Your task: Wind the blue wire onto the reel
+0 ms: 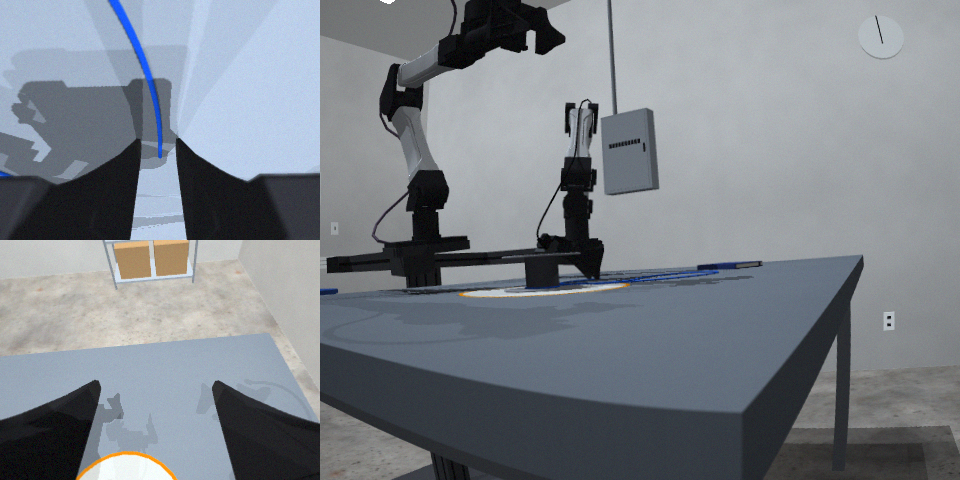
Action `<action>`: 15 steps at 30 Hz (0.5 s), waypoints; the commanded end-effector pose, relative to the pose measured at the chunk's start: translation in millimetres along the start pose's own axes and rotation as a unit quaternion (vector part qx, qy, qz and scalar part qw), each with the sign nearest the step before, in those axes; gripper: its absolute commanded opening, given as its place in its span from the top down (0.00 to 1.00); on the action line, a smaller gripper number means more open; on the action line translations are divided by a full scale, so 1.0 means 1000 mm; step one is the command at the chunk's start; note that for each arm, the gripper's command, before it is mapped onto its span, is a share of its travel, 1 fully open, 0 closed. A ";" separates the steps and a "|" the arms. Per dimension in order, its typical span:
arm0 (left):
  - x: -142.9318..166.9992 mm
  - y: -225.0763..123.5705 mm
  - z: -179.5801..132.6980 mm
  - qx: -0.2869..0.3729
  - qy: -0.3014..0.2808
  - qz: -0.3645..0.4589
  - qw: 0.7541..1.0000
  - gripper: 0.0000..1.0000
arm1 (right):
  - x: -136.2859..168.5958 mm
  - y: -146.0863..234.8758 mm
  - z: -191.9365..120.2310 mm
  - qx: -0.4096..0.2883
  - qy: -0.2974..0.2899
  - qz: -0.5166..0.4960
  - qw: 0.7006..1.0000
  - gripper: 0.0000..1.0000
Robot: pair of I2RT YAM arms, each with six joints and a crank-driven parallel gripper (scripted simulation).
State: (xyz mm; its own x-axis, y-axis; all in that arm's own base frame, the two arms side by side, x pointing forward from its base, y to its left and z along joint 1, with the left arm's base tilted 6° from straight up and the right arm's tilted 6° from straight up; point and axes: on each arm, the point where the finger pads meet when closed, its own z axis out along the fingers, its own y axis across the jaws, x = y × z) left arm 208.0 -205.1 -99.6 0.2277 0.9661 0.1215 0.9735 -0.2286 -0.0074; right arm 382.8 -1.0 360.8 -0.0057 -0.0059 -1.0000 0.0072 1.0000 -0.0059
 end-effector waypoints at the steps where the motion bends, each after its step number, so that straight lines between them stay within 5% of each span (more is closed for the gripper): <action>1: -0.012 0.019 -0.003 -0.027 -0.019 -0.001 0.999 0.70 | 0.000 0.001 0.000 -0.004 -0.003 0.003 1.000 0.00; 15: -0.009 0.013 -0.004 -0.027 -0.019 -0.001 0.999 0.70 | 0.000 0.001 0.000 -0.004 -0.003 0.003 1.000 0.00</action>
State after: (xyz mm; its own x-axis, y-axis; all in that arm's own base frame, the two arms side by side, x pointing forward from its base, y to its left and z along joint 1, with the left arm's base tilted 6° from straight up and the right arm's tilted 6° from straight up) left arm 210.1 -206.5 -99.7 0.2265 0.9667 0.1193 0.9736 -0.2284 0.0020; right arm 382.8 -1.0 360.8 -0.0057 -0.0059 -1.0000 0.0072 1.0000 -0.0059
